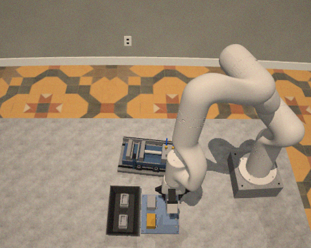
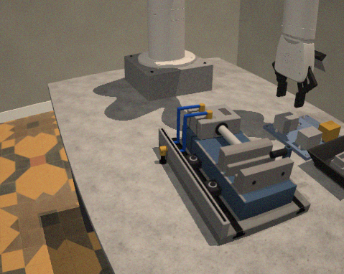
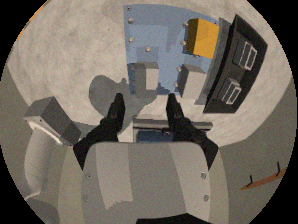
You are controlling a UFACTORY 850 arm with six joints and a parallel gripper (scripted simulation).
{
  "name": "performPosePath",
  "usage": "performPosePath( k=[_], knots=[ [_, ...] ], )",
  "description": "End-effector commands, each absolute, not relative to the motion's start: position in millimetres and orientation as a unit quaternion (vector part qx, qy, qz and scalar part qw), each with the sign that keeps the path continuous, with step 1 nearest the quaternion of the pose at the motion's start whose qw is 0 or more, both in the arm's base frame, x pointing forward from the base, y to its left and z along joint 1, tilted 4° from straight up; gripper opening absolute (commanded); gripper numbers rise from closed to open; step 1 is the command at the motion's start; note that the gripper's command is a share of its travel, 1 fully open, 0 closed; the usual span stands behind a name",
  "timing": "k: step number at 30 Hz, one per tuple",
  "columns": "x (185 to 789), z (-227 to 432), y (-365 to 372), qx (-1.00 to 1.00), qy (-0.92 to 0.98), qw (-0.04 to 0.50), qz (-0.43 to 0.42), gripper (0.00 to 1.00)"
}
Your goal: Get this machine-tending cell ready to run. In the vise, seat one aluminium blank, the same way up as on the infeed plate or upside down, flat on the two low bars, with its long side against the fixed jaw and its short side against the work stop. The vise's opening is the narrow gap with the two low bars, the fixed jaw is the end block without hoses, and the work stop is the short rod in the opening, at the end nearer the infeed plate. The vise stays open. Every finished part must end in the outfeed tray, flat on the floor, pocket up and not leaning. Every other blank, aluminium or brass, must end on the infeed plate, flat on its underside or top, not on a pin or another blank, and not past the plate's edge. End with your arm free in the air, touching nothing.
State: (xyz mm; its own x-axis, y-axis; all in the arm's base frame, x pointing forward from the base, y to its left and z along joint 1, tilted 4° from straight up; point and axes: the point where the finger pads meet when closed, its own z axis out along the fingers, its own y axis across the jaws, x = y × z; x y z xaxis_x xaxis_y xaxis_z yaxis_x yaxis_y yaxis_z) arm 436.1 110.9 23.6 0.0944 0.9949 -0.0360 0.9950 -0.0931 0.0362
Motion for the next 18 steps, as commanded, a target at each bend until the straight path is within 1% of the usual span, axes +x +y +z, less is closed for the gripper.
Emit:
performPosePath(
  k=[1, 18],
  knots=[
    [437.9, 11.5, 110.3, 0.739, 0.673, 0.031, -0.001, 0.69],
    [438.7, -8.9, 109.4, 0.739, 0.673, 0.031, -0.001, 0.69]
  ],
)
